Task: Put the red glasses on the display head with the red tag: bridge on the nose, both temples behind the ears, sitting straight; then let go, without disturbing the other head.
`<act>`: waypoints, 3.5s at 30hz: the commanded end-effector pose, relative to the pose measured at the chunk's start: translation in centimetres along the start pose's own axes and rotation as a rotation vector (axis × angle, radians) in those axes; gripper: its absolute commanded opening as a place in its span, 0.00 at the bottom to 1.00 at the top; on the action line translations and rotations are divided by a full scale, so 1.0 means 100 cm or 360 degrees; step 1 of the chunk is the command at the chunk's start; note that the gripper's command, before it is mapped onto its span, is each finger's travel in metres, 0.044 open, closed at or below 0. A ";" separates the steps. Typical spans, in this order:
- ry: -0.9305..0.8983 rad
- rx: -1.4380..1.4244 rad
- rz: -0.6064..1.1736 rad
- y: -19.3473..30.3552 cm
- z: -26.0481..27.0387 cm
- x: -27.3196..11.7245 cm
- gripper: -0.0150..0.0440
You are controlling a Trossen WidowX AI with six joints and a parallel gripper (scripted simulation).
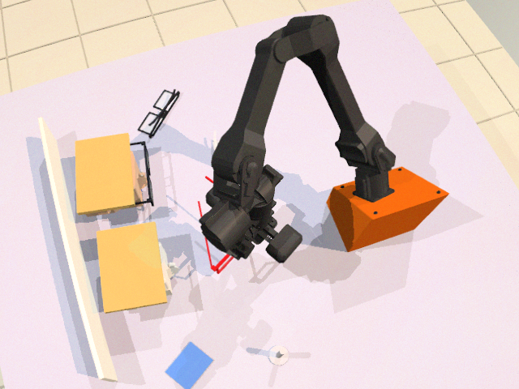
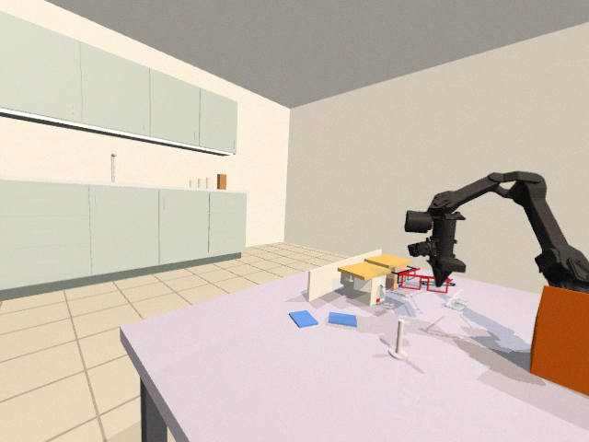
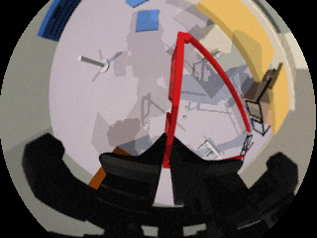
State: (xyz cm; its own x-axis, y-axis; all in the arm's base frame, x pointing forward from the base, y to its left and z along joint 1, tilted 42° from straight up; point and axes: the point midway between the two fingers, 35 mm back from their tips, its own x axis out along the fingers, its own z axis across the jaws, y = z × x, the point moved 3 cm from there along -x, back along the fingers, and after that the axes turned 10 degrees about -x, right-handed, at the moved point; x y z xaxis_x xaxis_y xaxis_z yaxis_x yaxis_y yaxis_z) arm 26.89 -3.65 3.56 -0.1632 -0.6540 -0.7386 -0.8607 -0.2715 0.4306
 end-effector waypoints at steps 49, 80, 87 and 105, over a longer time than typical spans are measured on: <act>-0.0022 0.0009 -0.0028 -0.117 0.226 -0.008 0.25; -0.0020 0.0009 -0.0028 -0.109 0.236 0.052 0.25; -0.0021 0.0009 -0.0027 -0.105 0.241 0.052 0.25; -0.0022 0.0008 -0.0027 -0.093 0.250 0.052 0.25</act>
State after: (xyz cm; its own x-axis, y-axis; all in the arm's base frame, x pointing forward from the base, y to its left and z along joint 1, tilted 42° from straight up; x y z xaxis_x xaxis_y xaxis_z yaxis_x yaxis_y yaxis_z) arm 22.27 12.85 -17.32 -0.1567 -0.6449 -0.7480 -0.8646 -0.2765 0.4195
